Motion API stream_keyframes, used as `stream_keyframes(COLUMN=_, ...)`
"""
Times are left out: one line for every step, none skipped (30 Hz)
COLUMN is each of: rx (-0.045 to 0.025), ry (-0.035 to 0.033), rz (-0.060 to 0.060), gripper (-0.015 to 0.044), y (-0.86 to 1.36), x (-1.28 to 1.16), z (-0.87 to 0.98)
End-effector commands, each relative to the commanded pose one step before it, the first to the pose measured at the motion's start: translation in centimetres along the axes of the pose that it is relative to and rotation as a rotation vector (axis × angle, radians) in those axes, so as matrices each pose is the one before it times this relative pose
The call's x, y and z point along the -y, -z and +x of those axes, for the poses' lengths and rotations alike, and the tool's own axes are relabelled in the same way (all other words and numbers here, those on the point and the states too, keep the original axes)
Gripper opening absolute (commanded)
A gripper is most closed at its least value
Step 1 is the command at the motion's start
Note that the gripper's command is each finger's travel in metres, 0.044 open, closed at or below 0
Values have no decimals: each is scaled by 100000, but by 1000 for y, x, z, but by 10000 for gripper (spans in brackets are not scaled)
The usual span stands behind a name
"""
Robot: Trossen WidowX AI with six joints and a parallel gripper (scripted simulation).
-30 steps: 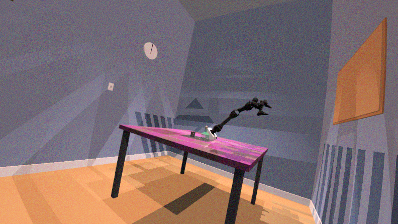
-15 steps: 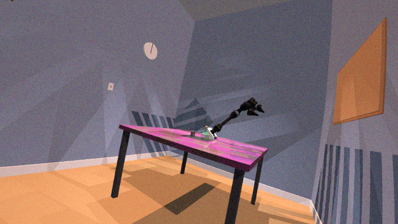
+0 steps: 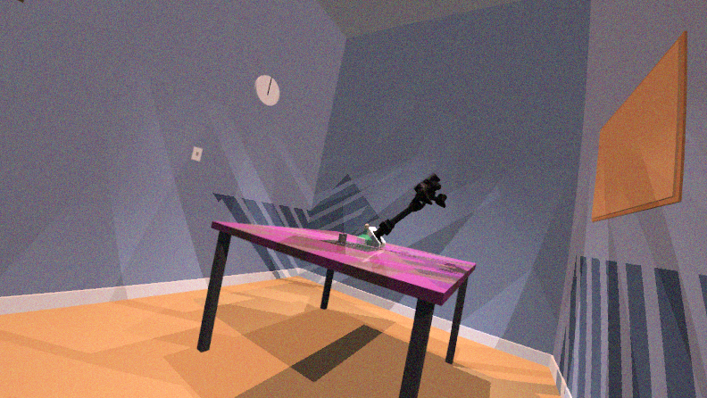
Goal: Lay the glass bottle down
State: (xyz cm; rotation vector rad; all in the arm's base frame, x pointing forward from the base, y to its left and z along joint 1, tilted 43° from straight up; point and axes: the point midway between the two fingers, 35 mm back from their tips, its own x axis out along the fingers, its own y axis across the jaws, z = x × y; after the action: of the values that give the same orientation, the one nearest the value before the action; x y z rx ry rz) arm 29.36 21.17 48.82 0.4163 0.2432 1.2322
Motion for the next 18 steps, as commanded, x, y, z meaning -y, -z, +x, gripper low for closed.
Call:
stream_keyframes(rx=-9507, ry=15516, rz=-17278, gripper=440, y=3706, x=6379, z=-1925)
stream_keyframes(rx=-1507, ry=1602, rz=-2307, gripper=440, y=660, x=668, z=-172)
stream_keyframes(rx=-1566, ry=1521, rz=-2297, gripper=440, y=687, x=640, z=-170)
stream_keyframes(rx=-1611, ry=1428, rz=-2275, gripper=440, y=710, x=607, z=-168)
stream_keyframes(rx=-1644, ry=1328, rz=-2242, gripper=440, y=727, x=570, z=-164)
stream_keyframes(rx=-1680, ry=1234, rz=-2221, gripper=440, y=746, x=536, z=-161)
stream_keyframes(rx=-1720, ry=1143, rz=-2212, gripper=440, y=768, x=504, z=-160)
stream_keyframes(rx=-1745, ry=1044, rz=-2189, gripper=440, y=783, x=467, z=-156)
stream_keyframes(rx=-1773, ry=949, rz=-2177, gripper=440, y=801, x=432, z=-154)
stream_keyframes(rx=-1784, ry=846, rz=-2152, gripper=440, y=812, x=393, z=-151)
stream_keyframes(rx=-1797, ry=747, rz=-2135, gripper=440, y=824, x=356, z=-148)
stream_keyframes(rx=-1802, ry=646, rz=-2115, gripper=440, y=833, x=317, z=-145)
stream_keyframes(rx=-1803, ry=546, rz=-2098, gripper=440, y=841, x=279, z=-142)
stream_keyframes(rx=-1808, ry=447, rz=-2092, gripper=440, y=851, x=241, z=-140)
stream_keyframes(rx=-1803, ry=348, rz=-2082, gripper=440, y=858, x=202, z=-137)
stream_keyframes(rx=-1799, ry=248, rz=-2078, gripper=440, y=866, x=163, z=-134)
stream_keyframes(rx=-1769, ry=147, rz=-2052, gripper=440, y=862, x=122, z=-130)
stream_keyframes(rx=-1743, ry=49, rz=-2038, gripper=440, y=861, x=81, z=-127)
